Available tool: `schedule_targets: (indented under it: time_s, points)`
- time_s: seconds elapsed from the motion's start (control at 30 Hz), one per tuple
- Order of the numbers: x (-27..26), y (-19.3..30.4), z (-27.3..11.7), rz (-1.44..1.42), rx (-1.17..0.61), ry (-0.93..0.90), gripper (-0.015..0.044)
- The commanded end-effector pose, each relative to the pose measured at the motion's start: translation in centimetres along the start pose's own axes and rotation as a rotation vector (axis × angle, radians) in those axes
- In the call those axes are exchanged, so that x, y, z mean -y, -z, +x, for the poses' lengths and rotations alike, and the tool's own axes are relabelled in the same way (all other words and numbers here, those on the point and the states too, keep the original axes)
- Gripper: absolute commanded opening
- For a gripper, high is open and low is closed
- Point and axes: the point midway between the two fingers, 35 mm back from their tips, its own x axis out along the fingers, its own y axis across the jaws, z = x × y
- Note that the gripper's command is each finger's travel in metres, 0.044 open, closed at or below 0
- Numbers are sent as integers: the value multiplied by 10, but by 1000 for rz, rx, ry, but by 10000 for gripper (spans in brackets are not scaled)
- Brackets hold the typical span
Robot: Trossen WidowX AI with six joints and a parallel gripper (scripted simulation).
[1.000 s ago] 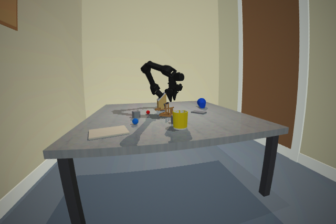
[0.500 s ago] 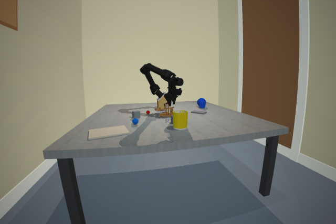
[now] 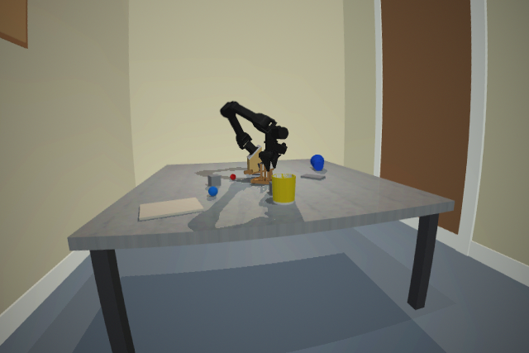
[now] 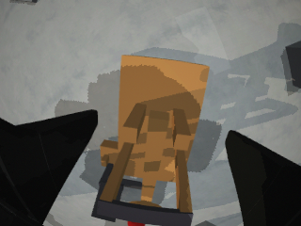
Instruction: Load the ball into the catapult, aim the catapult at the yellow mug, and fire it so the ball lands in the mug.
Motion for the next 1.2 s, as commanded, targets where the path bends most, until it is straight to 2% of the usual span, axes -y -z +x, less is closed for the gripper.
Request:
schedule_targets:
  time_s: [0.0,0.8,1.17]
  points:
    - [-3,1,10,-13,-9,-3,440]
    - [-4,3,39,-12,-12,-2,440]
    - [-1,2,35,-3,-5,0,151]
